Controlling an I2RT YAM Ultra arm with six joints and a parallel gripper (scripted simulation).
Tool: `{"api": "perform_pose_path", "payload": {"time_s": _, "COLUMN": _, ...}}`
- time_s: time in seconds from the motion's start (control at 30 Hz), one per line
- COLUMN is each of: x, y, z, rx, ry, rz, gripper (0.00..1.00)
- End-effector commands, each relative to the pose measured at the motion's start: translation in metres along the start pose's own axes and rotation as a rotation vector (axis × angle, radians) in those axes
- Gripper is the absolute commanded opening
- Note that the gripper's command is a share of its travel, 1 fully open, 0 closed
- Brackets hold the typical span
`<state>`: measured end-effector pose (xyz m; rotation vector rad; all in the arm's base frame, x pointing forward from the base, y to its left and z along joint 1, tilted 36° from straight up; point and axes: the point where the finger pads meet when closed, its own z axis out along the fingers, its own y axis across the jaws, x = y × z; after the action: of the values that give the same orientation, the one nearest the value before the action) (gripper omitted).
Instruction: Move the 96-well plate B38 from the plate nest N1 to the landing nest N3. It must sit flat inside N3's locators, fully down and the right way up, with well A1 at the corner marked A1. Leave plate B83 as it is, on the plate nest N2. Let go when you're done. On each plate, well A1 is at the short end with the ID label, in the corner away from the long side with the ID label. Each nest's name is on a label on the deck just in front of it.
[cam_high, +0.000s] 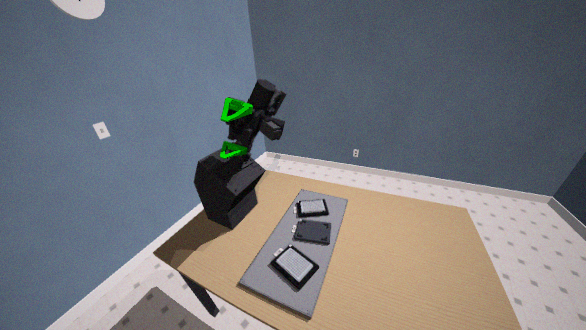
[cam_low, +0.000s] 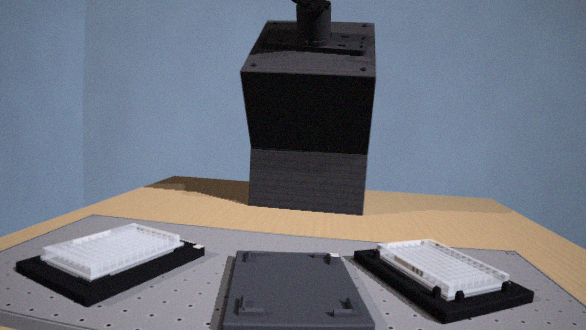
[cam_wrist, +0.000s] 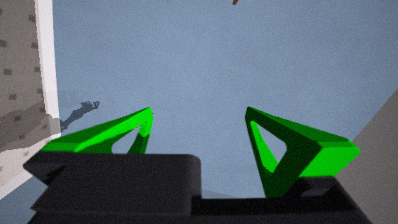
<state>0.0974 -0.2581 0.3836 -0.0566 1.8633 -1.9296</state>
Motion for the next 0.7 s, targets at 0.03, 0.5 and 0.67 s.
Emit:
{"api": "perform_pose_path", "payload": {"time_s": 0.03, "x": -0.001, "y": -0.003, "z": -0.001, "rx": 0.009, "ry": -0.001, "rz": 0.001, "gripper": 1.0}}
{"api": "perform_pose_path", "payload": {"time_s": 0.5, "x": -0.001, "y": -0.003, "z": -0.001, "rx": 0.009, "ry": -0.001, "rz": 0.001, "gripper": 1.0}}
{"api": "perform_pose_path", "payload": {"time_s": 0.67, "x": -0.012, "y": 0.008, "z": 0.012, "rx": -0.069, "ry": -0.048, "rz": 0.077, "gripper": 1.0}}
